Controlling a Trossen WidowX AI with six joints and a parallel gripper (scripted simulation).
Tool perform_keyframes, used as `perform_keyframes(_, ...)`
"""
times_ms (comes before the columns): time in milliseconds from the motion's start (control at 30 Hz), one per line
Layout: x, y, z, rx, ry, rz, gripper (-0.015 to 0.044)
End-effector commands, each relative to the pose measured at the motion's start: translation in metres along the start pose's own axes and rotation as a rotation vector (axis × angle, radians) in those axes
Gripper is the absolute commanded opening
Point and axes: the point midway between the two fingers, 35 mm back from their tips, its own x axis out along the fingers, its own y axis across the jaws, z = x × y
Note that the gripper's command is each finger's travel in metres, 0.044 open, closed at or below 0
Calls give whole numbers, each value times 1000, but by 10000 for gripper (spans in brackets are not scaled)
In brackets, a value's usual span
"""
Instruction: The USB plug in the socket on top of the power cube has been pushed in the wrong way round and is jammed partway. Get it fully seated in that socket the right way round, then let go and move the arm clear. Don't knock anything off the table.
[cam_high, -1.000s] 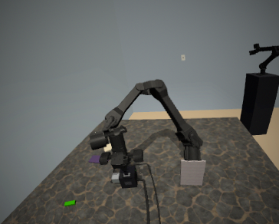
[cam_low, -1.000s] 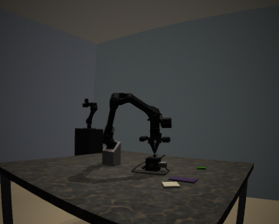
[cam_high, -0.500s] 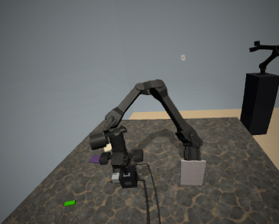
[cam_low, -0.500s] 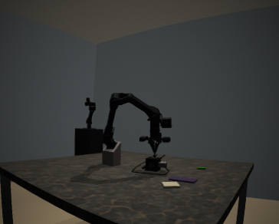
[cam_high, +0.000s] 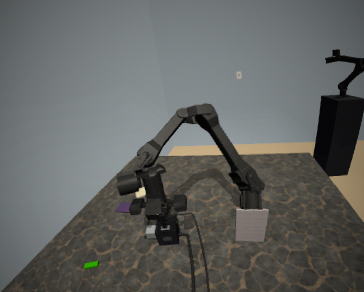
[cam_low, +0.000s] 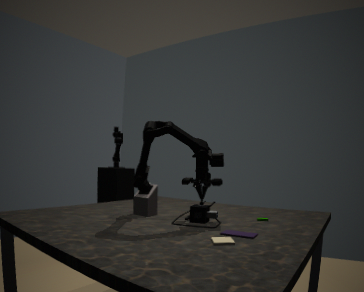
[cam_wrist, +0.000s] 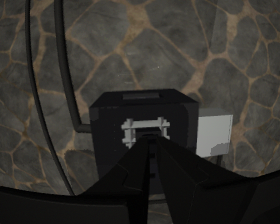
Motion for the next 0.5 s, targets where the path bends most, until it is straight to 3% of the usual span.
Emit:
perform_keyframes(0,3,0,-2,-1,5,4,0)
perform_keyframes(133,3,0,-2,-1,5,4,0)
perform_keyframes(267,0,0,0,0,0,0,95)
perform_keyframes(467,0,0,0,0,0,0,95)
